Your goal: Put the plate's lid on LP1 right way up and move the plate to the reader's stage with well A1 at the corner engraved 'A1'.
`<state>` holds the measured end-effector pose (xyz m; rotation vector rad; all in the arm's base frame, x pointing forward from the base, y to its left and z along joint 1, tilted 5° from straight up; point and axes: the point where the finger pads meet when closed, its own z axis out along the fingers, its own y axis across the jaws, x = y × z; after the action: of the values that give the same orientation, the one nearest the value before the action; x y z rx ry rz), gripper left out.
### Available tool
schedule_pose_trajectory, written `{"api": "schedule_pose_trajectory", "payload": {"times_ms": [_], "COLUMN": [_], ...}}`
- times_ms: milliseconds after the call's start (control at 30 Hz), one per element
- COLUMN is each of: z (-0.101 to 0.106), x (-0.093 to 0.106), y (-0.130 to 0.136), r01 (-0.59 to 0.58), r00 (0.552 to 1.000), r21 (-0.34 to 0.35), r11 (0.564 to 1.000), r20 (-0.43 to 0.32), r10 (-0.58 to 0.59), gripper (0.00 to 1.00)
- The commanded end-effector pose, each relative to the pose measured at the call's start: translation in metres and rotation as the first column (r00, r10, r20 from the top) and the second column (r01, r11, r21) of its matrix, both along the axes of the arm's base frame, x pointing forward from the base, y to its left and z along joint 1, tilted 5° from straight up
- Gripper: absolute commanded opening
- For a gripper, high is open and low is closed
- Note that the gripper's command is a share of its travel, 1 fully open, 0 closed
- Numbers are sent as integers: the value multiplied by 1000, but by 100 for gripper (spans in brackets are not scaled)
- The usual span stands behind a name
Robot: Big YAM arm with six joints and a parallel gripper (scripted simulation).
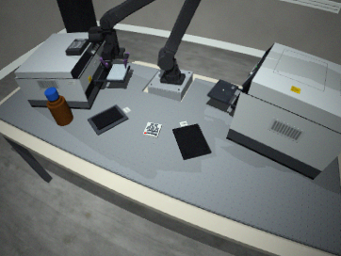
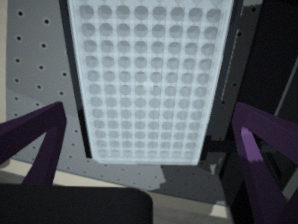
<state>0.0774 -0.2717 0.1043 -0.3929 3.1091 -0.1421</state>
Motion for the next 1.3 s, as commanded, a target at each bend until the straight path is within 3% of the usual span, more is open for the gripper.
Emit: {"api": "schedule_pose_trajectory", "payload": {"times_ms": [0, 500, 1267], "z": [-9, -13, -1], "x": [-4, -3, -1], "y": [-2, 3, -4], "r01": [0, 1, 19], "r00": [1000, 1000, 1000], "r21": [-1, 20, 9], "r11": [1000, 1000, 1000], "r20": [4, -1, 3], "r10": [0, -1, -19], "gripper": [100, 100, 100]}}
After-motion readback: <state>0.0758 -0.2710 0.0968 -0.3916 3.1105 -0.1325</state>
